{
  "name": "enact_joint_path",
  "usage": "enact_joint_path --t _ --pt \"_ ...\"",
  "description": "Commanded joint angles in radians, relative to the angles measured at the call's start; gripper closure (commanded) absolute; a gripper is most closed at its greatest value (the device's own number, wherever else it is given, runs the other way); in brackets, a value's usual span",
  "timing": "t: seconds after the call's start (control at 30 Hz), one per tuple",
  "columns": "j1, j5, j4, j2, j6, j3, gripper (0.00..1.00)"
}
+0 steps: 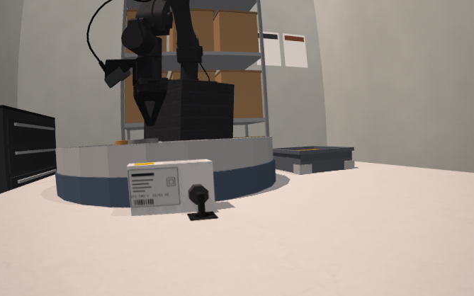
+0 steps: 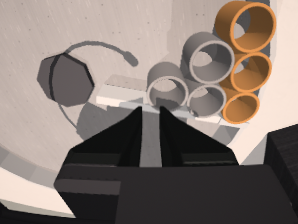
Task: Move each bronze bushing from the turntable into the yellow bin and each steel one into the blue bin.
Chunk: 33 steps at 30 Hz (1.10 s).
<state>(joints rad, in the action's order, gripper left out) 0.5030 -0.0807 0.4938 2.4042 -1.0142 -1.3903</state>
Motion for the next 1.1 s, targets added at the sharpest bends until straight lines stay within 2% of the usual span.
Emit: enact_joint_path --t 0.0,0.5,0.7,1.07 --pt "-0.006 0.012 0.006 0.003 -0.006 -0.012 0.86" --pt "-0.006 0.012 0.006 0.003 -0.006 -0.012 0.86" --pt "-0.01 0.012 -0.006 -0.011 -0.008 0.021 0.86" --pt "-0.01 0.012 -0.001 -0.013 -0.008 0.007 0.86"
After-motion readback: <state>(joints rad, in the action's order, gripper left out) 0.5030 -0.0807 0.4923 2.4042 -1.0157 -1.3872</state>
